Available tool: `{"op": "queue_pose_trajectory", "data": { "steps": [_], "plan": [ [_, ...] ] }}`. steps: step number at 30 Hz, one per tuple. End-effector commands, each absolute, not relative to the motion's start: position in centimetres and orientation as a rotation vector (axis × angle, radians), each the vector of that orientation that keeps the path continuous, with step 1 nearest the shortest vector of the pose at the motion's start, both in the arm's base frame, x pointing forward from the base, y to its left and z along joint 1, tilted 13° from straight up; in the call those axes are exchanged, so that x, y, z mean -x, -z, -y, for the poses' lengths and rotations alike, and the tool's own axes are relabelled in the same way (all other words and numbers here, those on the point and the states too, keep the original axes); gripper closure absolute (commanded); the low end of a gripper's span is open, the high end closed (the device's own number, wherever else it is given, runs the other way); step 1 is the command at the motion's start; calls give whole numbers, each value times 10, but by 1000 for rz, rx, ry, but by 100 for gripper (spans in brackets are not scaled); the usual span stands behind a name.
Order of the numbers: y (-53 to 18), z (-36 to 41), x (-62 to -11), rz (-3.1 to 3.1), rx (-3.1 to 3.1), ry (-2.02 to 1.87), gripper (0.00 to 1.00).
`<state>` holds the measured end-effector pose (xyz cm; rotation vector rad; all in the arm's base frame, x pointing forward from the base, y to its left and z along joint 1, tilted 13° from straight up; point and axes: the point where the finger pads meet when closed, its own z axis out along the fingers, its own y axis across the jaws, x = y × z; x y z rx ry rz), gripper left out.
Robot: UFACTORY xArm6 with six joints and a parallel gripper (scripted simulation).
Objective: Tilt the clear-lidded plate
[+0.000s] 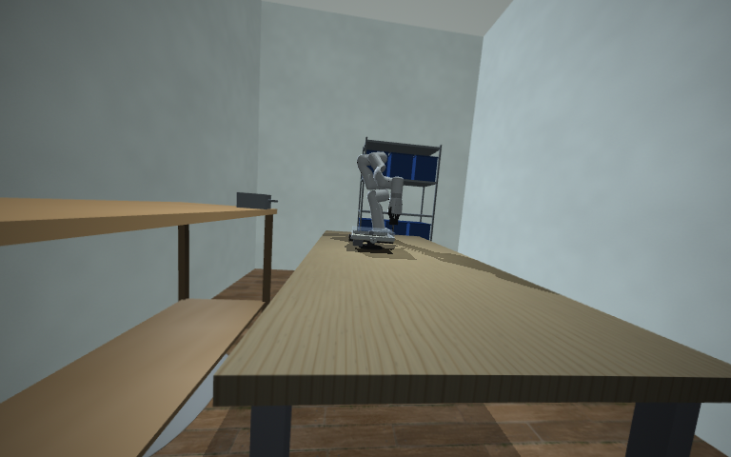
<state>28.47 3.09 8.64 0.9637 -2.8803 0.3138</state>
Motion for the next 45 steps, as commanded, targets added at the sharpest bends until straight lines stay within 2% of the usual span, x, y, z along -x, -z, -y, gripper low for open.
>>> {"op": "queue_pose_trajectory", "data": {
  "steps": [1,45],
  "plan": [
    [-89,-33,-289,2891,-968,-315,100],
    [-90,-32,-289,2891,-968,-315,100]
  ]
}}
